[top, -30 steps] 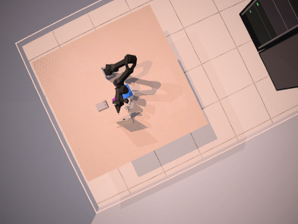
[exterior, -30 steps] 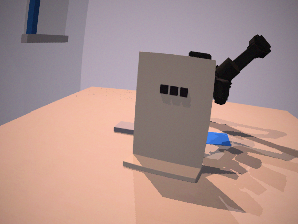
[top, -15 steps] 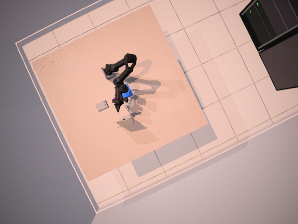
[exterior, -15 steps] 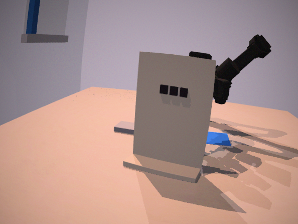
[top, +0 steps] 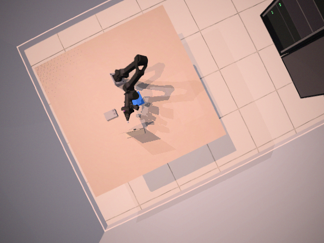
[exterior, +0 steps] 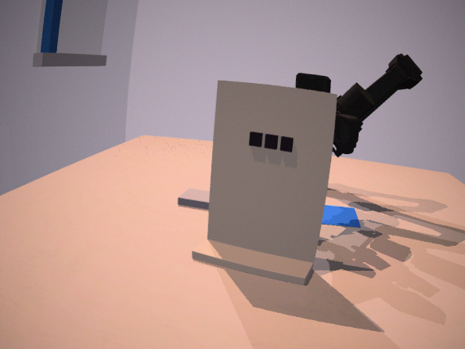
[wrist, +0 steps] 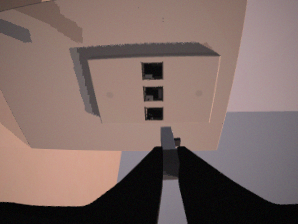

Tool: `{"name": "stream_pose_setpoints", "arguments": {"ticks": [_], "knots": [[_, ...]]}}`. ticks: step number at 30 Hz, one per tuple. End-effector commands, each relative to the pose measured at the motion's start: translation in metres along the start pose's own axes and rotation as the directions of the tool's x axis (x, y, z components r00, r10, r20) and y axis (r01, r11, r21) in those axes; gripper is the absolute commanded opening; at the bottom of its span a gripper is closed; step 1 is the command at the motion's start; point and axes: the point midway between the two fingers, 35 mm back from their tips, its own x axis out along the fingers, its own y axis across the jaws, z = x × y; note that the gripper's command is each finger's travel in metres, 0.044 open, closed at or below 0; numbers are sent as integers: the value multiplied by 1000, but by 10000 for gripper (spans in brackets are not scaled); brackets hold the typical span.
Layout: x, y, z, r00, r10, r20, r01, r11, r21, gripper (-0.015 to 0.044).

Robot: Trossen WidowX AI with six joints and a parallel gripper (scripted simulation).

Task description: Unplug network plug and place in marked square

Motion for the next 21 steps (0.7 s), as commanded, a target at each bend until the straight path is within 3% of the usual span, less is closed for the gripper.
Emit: {"name": "stream_pose_setpoints", "arguments": {"ticks": [1, 21], "knots": [[-2, -8, 0, 1000, 2, 2, -2, 1000, -5, 0], [-19, -47, -3, 1000, 2, 4, -2, 1000, -9, 0]]}}
